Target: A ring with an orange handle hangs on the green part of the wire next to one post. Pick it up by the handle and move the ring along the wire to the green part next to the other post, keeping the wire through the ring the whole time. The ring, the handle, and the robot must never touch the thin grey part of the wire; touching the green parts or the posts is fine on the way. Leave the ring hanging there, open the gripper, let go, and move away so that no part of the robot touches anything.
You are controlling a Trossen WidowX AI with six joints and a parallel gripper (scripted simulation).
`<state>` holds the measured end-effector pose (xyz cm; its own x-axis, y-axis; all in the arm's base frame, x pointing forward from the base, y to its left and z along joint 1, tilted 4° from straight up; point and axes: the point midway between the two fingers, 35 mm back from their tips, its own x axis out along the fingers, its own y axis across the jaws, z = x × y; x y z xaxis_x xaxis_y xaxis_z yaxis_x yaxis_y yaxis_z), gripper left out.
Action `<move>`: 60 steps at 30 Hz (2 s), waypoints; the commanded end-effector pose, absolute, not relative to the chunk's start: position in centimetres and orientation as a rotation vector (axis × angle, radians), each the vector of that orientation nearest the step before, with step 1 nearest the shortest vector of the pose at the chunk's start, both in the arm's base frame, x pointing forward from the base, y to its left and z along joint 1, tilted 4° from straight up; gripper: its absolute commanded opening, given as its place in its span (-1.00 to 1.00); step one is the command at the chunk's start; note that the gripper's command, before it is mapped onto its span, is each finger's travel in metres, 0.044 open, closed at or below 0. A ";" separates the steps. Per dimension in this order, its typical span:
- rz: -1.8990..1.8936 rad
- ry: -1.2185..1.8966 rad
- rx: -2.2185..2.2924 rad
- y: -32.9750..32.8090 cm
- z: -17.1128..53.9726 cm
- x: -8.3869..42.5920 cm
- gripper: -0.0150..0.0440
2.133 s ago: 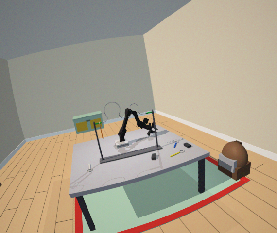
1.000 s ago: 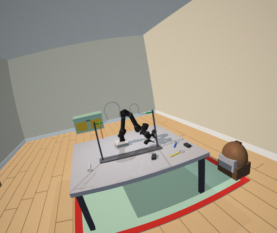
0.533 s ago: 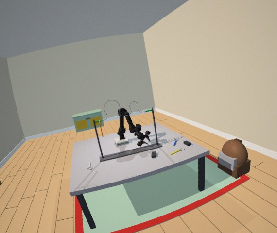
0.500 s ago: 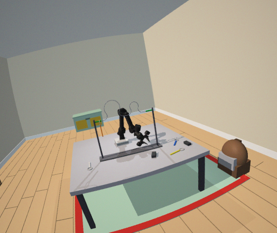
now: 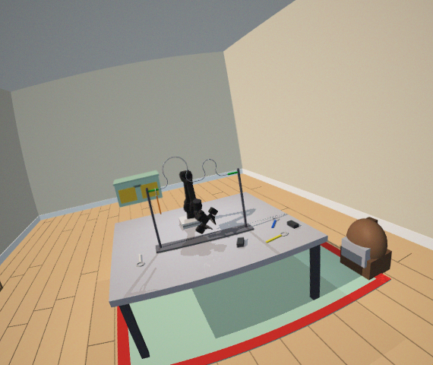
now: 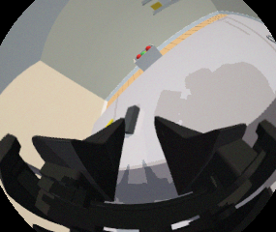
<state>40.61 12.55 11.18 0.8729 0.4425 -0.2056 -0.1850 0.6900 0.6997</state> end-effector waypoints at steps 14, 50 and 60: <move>0.320 0.124 0.559 -2.6 14.6 39.4 0.05; 0.133 -0.085 -0.013 -19.4 18.1 26.0 0.05; 0.131 -0.090 -0.010 -18.7 22.9 29.7 0.05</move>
<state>29.12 -18.88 21.79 0.9867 0.1369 0.0875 -0.1366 0.9906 -0.0087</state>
